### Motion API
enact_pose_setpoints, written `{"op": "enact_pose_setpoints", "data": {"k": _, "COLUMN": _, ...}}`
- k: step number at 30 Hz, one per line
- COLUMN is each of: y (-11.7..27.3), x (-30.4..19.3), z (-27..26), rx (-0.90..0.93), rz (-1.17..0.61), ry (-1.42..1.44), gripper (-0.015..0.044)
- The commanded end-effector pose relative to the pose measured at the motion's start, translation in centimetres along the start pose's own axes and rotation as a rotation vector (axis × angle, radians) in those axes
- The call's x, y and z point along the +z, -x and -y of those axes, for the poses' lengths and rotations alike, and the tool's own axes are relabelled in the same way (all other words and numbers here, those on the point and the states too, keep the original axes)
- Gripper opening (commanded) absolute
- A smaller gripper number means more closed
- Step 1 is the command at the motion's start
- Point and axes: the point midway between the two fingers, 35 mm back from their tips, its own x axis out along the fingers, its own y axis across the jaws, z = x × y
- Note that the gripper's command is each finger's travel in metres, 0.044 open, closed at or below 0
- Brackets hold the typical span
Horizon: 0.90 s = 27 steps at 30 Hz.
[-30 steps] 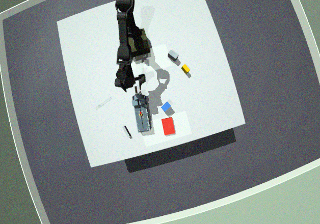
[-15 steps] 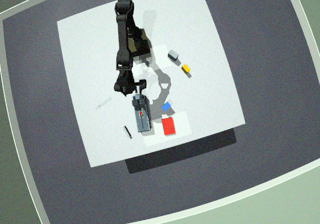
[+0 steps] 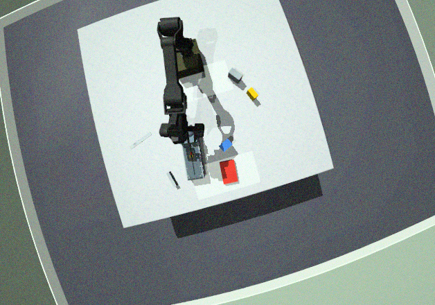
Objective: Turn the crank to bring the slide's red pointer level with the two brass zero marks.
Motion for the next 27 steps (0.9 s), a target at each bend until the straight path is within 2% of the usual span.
{"op": "enact_pose_setpoints", "data": {"k": 1, "y": -1.1, "x": 0.8, "z": -0.7, "rx": -0.02, "rz": -0.021, "ry": -0.028, "gripper": 0.044}}
{"op": "enact_pose_setpoints", "data": {"k": 4, "y": -1.7, "x": 0.5, "z": -0.7, "rx": -0.021, "rz": -0.021, "ry": -0.029, "gripper": 0.044}}
{"op": "enact_pose_setpoints", "data": {"k": 9, "y": -5.1, "x": -1.7, "z": -0.7, "rx": -0.027, "rz": -0.025, "ry": -0.037, "gripper": 0.044}}
{"op": "enact_pose_setpoints", "data": {"k": 27, "y": -5.2, "x": -1.8, "z": -0.7, "rx": -0.027, "rz": -0.025, "ry": -0.037, "gripper": 0.044}}
